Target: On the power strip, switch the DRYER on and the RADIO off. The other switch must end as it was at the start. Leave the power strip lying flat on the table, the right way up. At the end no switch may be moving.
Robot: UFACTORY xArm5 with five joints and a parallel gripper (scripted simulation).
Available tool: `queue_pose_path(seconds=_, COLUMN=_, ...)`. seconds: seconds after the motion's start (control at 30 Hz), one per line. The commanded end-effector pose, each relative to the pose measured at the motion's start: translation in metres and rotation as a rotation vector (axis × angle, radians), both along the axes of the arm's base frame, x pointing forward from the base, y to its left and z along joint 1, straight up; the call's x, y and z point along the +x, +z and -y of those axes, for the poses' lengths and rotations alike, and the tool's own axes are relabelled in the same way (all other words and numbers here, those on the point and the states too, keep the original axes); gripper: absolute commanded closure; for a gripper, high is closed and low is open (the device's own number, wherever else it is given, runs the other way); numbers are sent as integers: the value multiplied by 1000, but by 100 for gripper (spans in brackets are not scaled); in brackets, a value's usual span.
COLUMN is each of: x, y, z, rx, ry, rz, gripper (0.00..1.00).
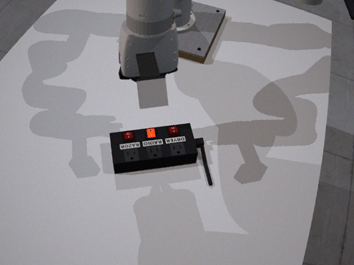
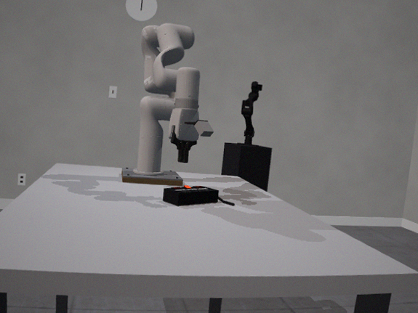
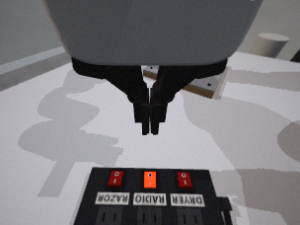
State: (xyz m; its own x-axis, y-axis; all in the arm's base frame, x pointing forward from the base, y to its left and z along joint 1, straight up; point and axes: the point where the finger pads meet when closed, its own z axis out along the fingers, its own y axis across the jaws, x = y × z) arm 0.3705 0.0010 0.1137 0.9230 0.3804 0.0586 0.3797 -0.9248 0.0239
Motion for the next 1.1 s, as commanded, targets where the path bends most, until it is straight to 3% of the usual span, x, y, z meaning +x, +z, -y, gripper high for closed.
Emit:
queue_pose_path(seconds=0.0, x=1, y=1, z=0, rx=0, ry=0, rz=4, gripper=100)
queue_pose_path(seconds=0.23, x=1, y=0, z=0, rx=0, ry=0, rz=4, gripper=100)
queue_pose_path(seconds=0.3, x=1, y=-18, z=1, rx=0, ry=0, rz=4, gripper=100)
queue_pose_path(seconds=0.37, x=-4, y=-54, z=3, rx=-1, ry=0, rz=4, gripper=100)
queue_pose_path(seconds=0.47, x=-4, y=-54, z=3, rx=-1, ry=0, rz=4, gripper=100)
queue_pose_path(seconds=0.57, x=-12, y=-87, z=5, rx=-1, ry=0, rz=4, gripper=100)
queue_pose_path(seconds=1.07, x=-12, y=-88, z=5, rx=-1, ry=0, rz=4, gripper=100)
